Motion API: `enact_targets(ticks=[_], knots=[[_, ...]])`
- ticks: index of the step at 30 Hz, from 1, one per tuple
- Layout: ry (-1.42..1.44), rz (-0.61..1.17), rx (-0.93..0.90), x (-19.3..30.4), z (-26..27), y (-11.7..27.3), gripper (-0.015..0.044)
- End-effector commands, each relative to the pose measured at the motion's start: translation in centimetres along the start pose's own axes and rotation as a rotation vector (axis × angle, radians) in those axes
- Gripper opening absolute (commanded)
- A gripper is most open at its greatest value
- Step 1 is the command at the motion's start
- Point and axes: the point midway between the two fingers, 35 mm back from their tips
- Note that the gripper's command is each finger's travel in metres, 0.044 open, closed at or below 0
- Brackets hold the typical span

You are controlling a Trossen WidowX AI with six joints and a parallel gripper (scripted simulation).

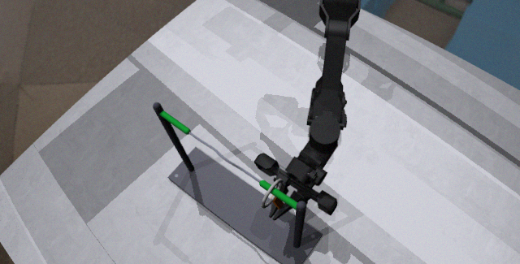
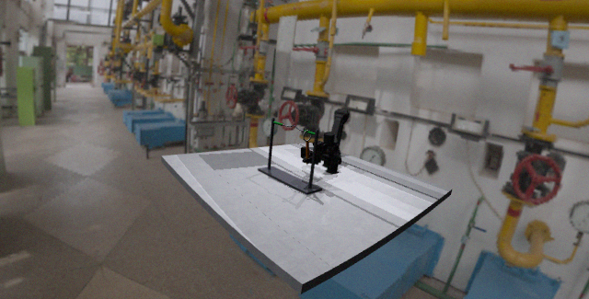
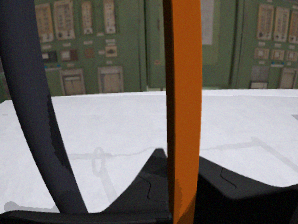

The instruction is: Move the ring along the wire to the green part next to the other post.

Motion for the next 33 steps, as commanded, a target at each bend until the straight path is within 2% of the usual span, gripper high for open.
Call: enact_targets(ticks=[1, 8, 33], knots=[[0.0, 0.0, 0.0, 0.0, 0.0, 0.0, -0.0019], [0.0, 0.0, 0.0, 0.0, 0.0, 0.1, 0.016], [-0.006, 0.003, 0.006, 0.0, 0.0, 4.9, 0.016]])
Point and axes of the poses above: the point midway between the two fingers, 35 mm back from their tips, its own y axis back along the fingers, its own z axis across the jaws, x = y × z, and after that the axes turned 8 degrees about -y, right-handed
